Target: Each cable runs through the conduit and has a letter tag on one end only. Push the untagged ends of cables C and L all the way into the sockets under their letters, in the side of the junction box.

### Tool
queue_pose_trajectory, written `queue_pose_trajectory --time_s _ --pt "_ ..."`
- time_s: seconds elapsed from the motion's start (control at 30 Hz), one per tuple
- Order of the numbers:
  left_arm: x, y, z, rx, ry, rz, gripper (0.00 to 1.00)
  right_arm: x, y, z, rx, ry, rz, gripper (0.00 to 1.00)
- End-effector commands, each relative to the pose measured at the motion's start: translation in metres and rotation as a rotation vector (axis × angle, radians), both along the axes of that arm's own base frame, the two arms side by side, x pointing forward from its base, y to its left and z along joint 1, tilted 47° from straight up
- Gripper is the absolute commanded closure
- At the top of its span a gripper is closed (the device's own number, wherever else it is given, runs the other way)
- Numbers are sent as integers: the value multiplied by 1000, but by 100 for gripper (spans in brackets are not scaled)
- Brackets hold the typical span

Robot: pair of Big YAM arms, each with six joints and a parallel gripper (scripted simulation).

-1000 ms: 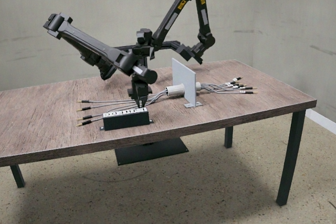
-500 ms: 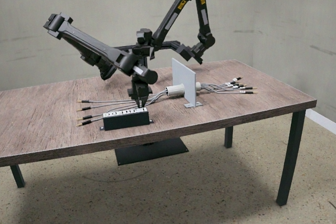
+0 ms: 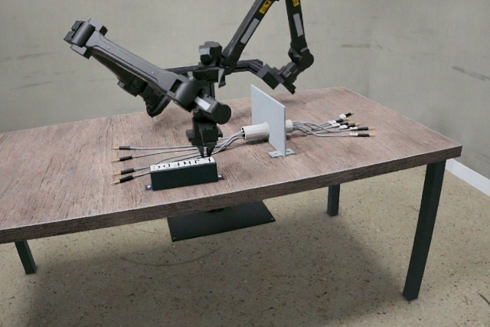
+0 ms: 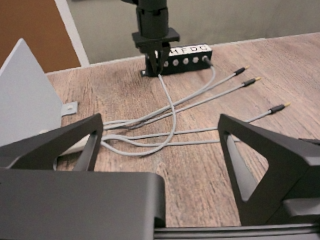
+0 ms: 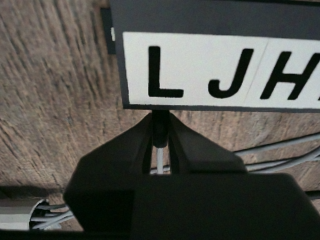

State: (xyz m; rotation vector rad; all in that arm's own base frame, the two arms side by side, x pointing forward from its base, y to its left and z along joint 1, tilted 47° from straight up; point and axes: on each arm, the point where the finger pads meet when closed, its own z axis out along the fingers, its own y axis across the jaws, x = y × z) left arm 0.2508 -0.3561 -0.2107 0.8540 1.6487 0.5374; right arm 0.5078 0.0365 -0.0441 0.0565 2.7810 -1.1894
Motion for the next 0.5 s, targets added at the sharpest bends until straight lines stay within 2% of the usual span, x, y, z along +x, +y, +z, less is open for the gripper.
queue_pose_trajectory --time_s 0.0,0.43,0.47 --pt "3 -11 2 -32 -9 0 0 36 -4 4 22 -71 -41 95" --pt "3 -11 2 -32 -9 0 0 32 -5 8 29 -83 -61 95" --pt "3 -11 2 -32 -9 0 0 27 6 7 29 -83 -41 95"
